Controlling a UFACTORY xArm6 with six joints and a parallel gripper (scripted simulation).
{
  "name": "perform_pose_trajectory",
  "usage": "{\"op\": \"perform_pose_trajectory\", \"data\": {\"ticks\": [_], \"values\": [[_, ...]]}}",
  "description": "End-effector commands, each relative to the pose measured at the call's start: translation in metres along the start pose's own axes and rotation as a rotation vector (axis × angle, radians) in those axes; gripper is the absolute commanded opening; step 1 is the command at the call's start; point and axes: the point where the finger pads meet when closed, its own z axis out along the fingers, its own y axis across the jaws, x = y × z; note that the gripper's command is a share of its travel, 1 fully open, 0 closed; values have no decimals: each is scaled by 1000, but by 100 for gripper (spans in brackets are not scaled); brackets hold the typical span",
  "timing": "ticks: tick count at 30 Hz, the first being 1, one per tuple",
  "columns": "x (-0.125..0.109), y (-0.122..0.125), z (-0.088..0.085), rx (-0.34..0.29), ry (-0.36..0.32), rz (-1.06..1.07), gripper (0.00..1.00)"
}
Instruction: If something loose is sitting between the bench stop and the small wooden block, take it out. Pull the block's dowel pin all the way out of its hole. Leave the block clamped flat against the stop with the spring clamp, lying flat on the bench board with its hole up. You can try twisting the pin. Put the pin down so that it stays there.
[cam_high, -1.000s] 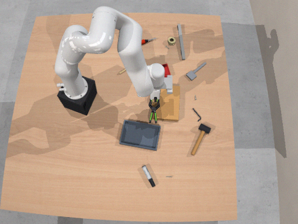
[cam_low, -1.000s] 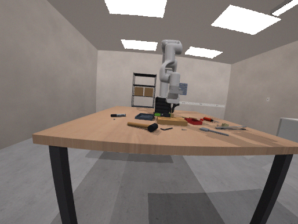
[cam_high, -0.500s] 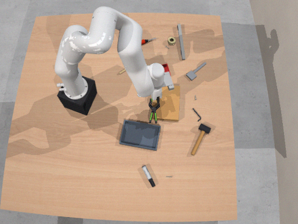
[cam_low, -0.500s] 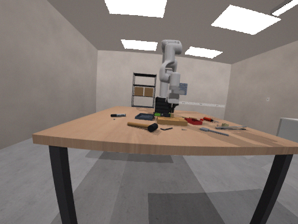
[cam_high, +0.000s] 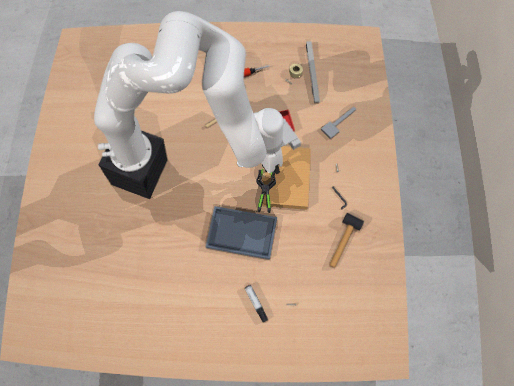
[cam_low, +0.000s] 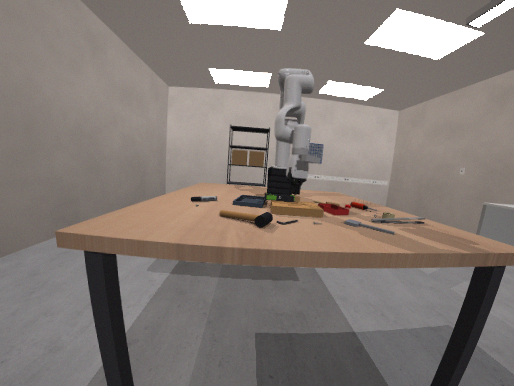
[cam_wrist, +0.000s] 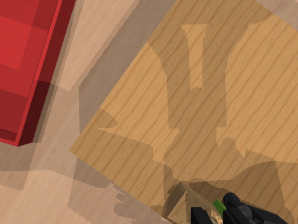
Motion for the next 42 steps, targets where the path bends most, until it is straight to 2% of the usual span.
{"op": "perform_pose_trajectory", "data": {"ticks": [1,42], "values": [[1,1,-2,26,0,-49,0],[1,1,-2,25,-10,735,0]]}}
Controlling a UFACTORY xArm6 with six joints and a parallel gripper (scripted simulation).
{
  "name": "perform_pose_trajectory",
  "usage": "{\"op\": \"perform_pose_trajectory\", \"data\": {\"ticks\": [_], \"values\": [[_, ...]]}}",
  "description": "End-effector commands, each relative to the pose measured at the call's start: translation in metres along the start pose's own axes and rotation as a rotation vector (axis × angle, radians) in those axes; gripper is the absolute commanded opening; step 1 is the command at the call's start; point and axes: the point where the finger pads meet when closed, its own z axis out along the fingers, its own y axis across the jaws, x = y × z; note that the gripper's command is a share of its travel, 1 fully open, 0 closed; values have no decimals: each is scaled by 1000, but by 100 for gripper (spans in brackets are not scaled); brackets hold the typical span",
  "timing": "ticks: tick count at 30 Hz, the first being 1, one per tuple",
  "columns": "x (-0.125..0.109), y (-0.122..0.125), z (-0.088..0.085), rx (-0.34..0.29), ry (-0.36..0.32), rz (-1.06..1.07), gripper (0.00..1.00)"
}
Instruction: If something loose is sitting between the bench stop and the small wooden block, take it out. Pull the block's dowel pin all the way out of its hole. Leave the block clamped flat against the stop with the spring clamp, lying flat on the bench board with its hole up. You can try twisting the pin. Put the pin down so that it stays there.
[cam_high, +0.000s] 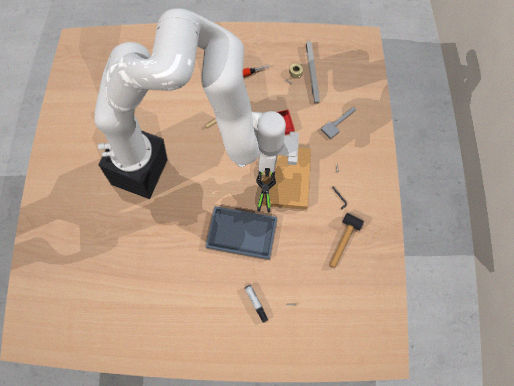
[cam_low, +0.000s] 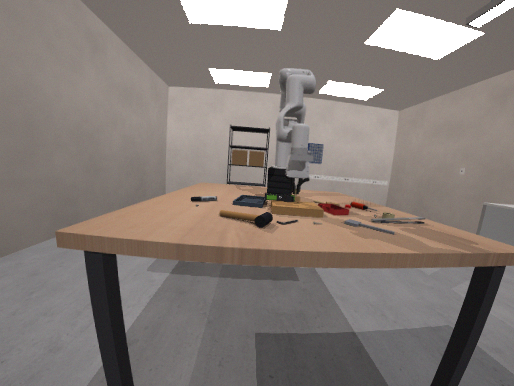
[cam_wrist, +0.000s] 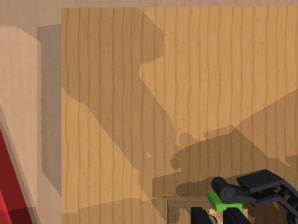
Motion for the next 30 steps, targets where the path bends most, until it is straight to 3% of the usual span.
{"op": "perform_pose_trajectory", "data": {"ticks": [1,30], "values": [[2,0,-1,-14,9,130,0],[2,0,-2,-12,13,651,0]]}}
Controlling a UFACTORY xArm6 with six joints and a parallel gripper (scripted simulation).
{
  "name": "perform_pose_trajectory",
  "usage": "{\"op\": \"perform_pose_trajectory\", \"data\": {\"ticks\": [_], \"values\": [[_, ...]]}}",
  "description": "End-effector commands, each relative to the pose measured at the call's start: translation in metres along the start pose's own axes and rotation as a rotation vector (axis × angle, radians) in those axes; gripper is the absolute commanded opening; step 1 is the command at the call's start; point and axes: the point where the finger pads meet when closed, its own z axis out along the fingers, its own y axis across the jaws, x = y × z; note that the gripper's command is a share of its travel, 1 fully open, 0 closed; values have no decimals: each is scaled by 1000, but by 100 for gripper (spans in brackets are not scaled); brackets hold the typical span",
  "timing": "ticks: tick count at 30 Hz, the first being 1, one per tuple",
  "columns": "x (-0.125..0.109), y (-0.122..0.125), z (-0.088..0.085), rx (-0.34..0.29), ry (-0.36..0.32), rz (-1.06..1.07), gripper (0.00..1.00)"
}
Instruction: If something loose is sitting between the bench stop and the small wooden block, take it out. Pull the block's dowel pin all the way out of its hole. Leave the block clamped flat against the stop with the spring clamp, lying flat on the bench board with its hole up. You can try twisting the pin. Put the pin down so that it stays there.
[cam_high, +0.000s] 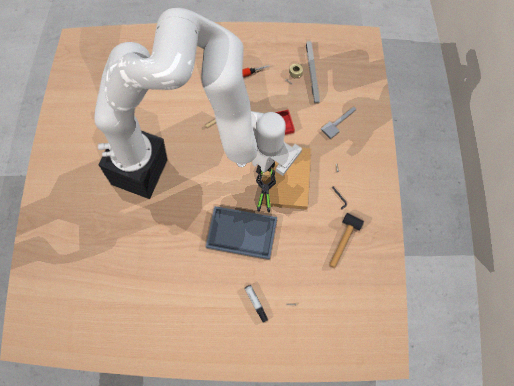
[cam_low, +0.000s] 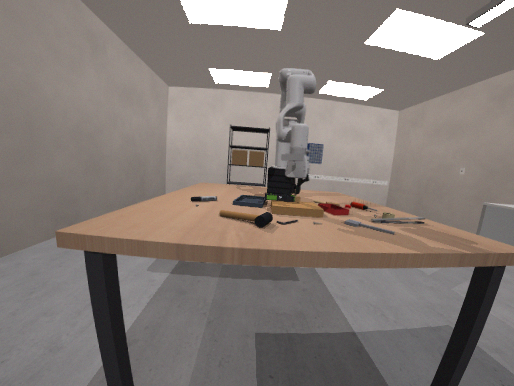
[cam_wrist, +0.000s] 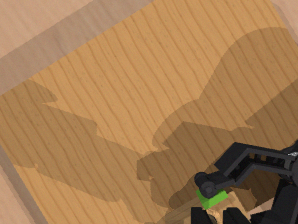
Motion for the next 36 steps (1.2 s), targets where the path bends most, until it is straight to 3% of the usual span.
{"op": "perform_pose_trajectory", "data": {"ticks": [1,36], "values": [[1,-1,-1,-16,22,126,0],[1,-1,-2,-22,16,-465,0]]}}
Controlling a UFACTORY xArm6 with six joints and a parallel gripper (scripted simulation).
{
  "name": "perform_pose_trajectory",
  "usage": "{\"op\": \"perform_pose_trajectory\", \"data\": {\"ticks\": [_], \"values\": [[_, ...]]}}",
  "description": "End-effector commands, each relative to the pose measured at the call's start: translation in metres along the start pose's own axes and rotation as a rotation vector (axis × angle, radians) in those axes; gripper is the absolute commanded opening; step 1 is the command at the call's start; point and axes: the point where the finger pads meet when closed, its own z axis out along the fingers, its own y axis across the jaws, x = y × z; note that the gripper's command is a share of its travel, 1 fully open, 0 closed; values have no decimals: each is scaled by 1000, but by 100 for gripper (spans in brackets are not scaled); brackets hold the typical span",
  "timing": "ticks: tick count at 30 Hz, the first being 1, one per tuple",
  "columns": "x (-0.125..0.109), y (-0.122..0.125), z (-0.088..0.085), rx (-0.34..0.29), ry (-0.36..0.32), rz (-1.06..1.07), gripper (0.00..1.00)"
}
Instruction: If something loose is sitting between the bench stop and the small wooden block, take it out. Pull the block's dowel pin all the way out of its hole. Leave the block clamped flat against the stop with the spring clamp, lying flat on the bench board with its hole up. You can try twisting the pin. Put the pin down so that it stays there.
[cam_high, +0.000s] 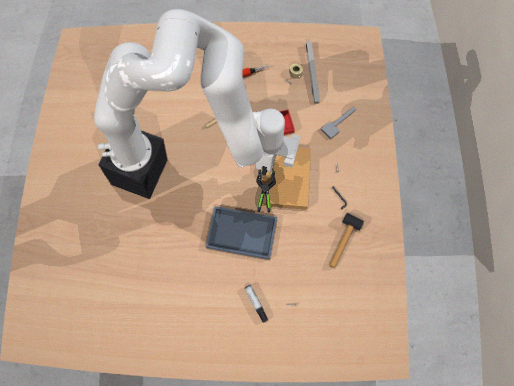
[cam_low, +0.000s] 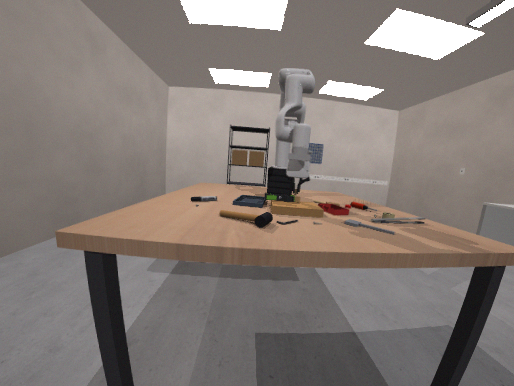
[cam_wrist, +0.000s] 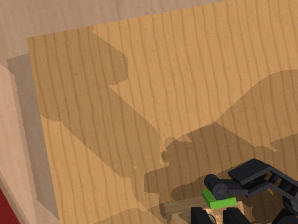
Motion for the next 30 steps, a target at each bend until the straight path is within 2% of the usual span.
{"op": "perform_pose_trajectory", "data": {"ticks": [1,30], "values": [[2,0,-1,9,-2,-120,0],[2,0,-2,10,0,-602,0]]}}
